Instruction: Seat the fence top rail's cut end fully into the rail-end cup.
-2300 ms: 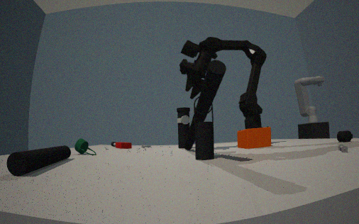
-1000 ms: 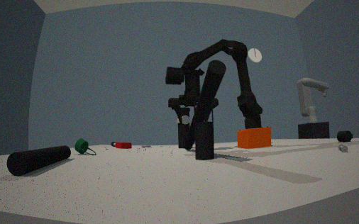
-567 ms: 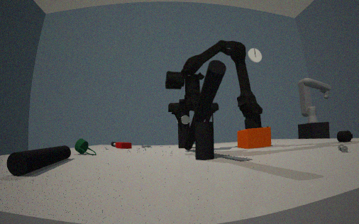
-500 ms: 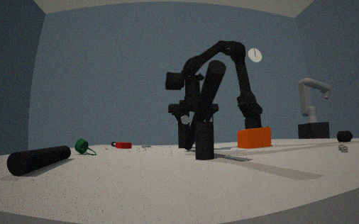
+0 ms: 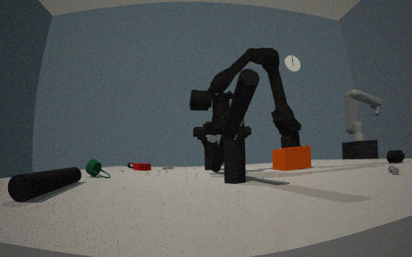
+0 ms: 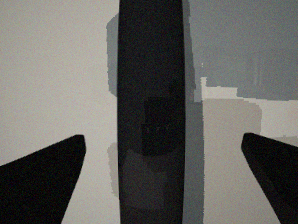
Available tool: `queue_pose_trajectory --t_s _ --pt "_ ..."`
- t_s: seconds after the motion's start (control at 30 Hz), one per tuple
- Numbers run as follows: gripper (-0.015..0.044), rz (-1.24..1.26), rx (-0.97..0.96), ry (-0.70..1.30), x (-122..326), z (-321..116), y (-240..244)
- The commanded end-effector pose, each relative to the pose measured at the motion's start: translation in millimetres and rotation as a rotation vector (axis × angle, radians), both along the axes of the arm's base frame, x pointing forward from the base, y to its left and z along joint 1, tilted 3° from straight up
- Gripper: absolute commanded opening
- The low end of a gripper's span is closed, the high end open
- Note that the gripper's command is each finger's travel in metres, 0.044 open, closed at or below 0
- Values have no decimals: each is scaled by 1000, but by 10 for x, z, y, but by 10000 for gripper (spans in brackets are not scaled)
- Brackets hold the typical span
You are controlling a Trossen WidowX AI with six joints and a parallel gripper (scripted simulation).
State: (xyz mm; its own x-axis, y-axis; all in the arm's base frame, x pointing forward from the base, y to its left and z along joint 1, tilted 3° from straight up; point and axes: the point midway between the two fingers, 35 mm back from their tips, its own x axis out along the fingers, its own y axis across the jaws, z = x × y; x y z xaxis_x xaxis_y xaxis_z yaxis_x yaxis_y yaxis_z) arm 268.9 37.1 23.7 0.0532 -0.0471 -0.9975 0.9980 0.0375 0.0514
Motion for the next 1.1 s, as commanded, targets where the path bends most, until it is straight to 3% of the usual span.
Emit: queue_pose_trajectory --t_s 0.0,0.37,0.6,1.07 --pt "440 4 4 5 -6 -74 2" --pt "440 4 4 5 -15 -224 -7" --pt "256 4 4 5 -11 -224 -7" --pt "163 4 4 5 -11 -224 -7"
